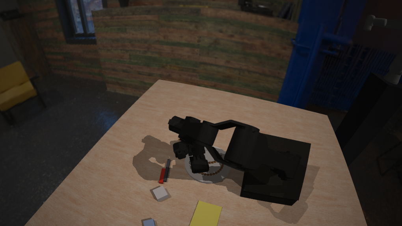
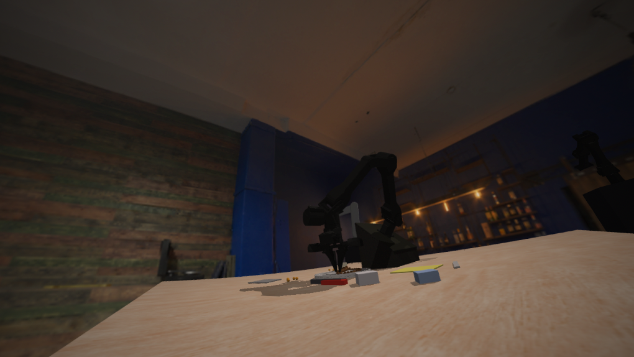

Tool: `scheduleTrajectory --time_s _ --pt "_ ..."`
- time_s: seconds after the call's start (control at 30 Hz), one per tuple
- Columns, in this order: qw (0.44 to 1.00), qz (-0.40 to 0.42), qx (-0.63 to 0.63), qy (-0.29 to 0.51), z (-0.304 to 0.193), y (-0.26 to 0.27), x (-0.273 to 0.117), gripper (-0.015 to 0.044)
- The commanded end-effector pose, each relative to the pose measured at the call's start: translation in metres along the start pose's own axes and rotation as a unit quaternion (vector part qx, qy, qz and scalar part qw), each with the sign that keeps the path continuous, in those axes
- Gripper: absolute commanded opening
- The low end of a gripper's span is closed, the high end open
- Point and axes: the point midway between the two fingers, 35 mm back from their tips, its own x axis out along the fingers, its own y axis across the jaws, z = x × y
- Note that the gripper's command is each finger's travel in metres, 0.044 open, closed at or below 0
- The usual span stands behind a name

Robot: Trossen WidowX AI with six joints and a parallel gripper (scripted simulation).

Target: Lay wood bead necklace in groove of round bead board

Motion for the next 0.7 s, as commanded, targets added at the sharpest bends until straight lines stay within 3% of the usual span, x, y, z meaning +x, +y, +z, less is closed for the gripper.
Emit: scheduleTrajectory --time_s 0.0,0.67 --pt "1.000 0.002 0.000 0.000 0.000 0.001 -0.005 0.0000" --pt "1.000 0.002 0.000 0.000 0.012 -0.010 0.003 0.0000"
